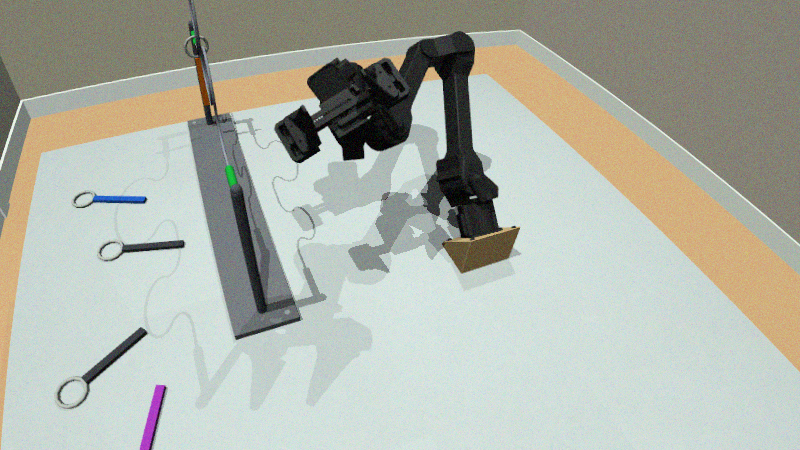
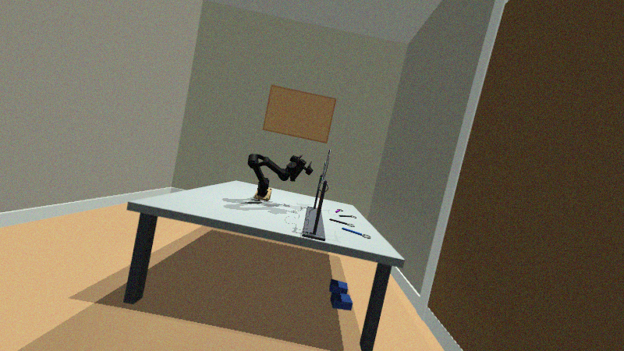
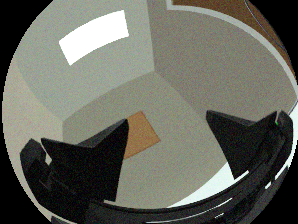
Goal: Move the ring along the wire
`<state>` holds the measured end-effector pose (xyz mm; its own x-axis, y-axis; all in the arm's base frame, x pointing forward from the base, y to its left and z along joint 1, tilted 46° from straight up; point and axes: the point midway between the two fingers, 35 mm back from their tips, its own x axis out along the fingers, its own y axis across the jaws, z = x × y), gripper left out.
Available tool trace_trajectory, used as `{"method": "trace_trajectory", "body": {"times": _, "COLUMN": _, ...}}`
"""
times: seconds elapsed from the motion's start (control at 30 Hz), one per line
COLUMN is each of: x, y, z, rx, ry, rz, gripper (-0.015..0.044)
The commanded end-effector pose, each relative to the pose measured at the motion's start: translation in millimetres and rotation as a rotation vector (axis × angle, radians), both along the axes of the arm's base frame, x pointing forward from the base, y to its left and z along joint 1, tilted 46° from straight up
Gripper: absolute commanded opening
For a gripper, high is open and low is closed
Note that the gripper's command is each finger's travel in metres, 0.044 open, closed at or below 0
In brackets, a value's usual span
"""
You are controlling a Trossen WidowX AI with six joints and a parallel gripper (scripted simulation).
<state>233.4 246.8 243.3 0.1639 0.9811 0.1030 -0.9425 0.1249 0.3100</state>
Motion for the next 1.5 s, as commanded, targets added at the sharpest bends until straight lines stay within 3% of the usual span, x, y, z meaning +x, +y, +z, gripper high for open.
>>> {"method": "trace_trajectory", "body": {"times": 0.0, "x": 1, "y": 0, "z": 0, "rx": -0.001, "ry": 0.000, "rz": -0.002, "gripper": 0.0374}}
{"method": "trace_trajectory", "body": {"times": 0.27, "x": 57, "y": -37, "z": 3, "rx": -0.055, "ry": 0.012, "rz": -0.160, "gripper": 0.0164}}
{"method": "trace_trajectory", "body": {"times": 0.63, "x": 130, "y": -133, "z": 16, "rx": -0.132, "ry": 0.076, "rz": -0.419, "gripper": 0.0160}}
{"method": "trace_trajectory", "body": {"times": 1.07, "x": 182, "y": -282, "z": 77, "rx": -0.323, "ry": -0.290, "rz": -0.734, "gripper": 0.0160}}
{"method": "trace_trajectory", "body": {"times": 1.47, "x": 164, "y": -440, "z": 135, "rx": -0.642, "ry": -0.626, "rz": -1.007, "gripper": 0.0160}}
